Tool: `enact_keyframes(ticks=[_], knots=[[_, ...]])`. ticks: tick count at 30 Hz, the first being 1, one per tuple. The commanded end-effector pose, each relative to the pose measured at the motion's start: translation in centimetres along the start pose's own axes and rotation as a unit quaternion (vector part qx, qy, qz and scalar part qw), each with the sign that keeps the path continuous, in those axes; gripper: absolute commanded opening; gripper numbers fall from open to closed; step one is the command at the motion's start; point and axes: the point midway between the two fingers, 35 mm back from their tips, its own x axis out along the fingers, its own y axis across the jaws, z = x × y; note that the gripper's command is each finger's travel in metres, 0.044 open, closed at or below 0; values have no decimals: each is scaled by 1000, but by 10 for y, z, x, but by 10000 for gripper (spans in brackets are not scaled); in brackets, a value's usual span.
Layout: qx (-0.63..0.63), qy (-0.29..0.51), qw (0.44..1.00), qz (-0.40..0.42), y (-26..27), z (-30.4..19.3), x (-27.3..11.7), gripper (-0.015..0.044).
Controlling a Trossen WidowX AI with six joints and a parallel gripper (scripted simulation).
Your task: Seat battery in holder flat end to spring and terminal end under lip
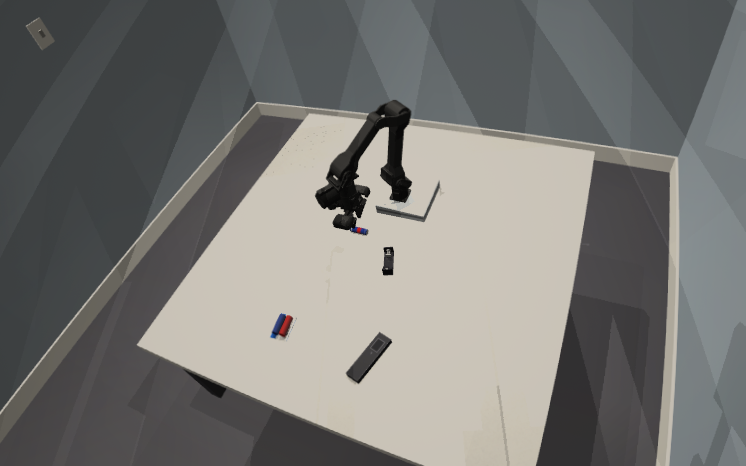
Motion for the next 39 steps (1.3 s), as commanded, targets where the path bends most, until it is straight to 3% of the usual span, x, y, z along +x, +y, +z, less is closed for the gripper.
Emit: enact_keyframes(ticks=[1,32,35,39], knots=[[5,1,1000,-4,-2,-1,5,231],[5,1,1000,-4,-3,-1,52,231],[5,1,1000,-4,-3,-1,52,152],[5,1,1000,-4,-3,-1,52,126]])
